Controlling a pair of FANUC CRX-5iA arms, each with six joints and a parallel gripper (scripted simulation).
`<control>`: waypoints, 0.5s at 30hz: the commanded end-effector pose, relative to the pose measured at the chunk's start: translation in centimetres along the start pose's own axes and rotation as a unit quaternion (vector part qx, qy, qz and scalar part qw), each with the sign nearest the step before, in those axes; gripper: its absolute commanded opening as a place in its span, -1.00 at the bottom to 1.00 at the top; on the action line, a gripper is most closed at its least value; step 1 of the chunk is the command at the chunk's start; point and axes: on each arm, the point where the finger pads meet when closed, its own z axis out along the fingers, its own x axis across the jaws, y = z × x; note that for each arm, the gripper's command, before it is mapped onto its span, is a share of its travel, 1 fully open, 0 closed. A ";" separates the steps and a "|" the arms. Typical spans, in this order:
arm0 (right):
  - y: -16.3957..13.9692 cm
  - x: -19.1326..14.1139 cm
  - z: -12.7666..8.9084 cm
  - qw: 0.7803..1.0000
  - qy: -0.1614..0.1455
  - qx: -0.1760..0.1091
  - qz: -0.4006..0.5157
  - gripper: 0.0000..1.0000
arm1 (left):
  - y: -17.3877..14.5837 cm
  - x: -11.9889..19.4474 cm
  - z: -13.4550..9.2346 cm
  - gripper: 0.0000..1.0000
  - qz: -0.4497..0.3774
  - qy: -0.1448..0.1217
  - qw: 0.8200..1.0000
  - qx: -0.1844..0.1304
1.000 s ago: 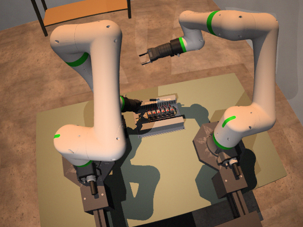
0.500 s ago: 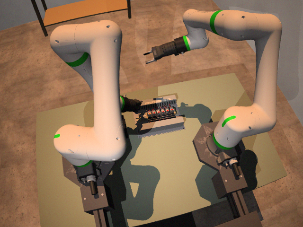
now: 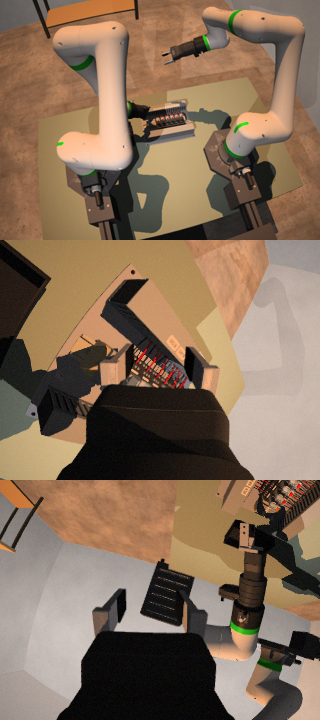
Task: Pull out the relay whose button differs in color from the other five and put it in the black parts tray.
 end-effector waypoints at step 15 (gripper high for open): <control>-4.3 0.0 -11.5 0.988 -0.024 0.059 0.139 1.00 | 0.0 0.1 0.0 1.00 0.000 0.001 1.000 0.000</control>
